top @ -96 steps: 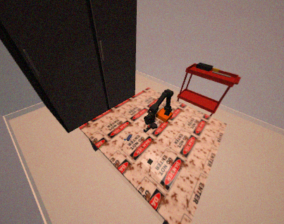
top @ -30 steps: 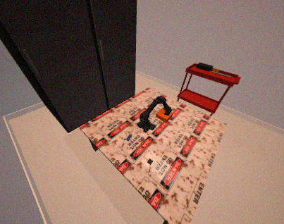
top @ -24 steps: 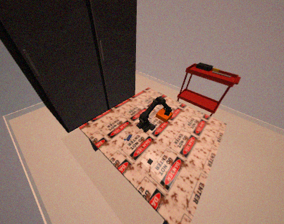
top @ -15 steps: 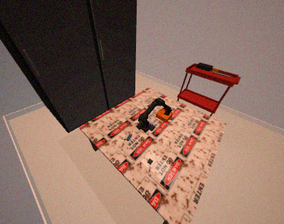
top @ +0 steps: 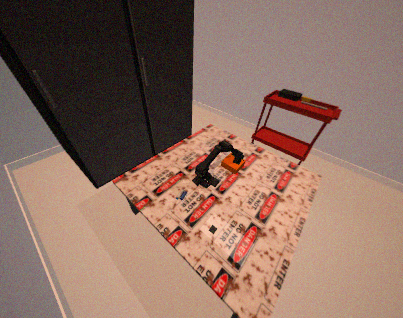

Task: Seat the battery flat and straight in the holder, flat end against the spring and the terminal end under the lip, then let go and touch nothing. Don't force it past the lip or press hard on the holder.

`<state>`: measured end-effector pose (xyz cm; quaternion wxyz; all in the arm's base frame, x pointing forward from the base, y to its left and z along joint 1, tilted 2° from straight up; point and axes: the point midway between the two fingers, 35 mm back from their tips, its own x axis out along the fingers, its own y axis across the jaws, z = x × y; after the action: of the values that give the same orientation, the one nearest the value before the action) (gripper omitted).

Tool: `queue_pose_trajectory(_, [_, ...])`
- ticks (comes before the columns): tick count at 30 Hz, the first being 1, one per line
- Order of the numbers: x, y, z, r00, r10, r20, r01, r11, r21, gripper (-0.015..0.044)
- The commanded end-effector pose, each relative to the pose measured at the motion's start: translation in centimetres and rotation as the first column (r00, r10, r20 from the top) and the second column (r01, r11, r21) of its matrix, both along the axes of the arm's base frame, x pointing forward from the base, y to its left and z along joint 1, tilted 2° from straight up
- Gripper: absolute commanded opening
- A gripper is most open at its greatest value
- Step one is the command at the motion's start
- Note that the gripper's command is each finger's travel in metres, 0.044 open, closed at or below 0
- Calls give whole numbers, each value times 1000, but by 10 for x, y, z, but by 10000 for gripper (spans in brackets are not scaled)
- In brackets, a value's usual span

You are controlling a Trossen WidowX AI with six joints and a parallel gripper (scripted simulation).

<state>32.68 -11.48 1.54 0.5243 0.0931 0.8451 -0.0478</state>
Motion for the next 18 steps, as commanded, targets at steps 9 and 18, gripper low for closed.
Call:
queue_pose_trajectory(9, [8, -2, -1, 1000, -7, 0, 7, 1000, -1, 84])
queue_pose_trajectory(18, [12, -3, -1, 1000, -8, 0, 8, 1000, 1, 84])
